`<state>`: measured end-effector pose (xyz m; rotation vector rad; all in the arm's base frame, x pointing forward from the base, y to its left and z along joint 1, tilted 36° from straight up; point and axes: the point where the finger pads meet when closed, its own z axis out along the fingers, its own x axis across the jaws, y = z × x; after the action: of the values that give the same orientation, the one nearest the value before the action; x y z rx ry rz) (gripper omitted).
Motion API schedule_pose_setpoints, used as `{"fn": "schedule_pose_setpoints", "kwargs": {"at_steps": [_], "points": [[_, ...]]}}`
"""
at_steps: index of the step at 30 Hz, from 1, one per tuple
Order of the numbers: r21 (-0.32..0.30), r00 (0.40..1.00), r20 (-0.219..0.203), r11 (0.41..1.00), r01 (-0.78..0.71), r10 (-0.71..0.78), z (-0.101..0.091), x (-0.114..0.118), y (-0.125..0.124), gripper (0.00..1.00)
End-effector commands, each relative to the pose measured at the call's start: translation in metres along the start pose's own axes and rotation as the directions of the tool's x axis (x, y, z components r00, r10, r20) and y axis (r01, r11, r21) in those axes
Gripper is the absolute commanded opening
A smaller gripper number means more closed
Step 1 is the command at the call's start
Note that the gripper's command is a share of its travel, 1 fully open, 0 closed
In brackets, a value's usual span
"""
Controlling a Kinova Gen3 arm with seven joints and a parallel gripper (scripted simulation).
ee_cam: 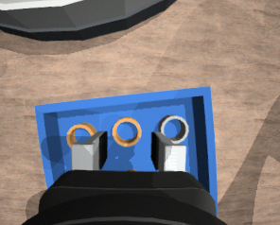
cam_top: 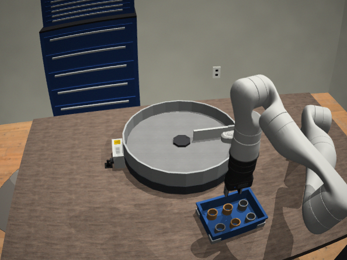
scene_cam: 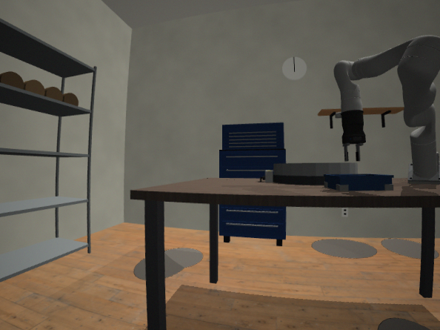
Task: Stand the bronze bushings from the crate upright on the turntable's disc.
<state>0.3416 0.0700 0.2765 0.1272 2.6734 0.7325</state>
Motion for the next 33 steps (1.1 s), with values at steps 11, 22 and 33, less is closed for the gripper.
{"fn": "schedule_pose_setpoints", "kwargs": {"at_steps": [11,22,33], "points": [[0.01,1.0,0.008,1.0,0.008,-0.008,0.045,-0.005,-0.003,0.76],[0.01,1.0,0.008,1.0,0.008,-0.008,0.045,-0.005,-0.003,0.76],[0.01,1.0,0.008,1.0,0.008,-0.008,0.045,-0.005,-0.003,0.76]]}}
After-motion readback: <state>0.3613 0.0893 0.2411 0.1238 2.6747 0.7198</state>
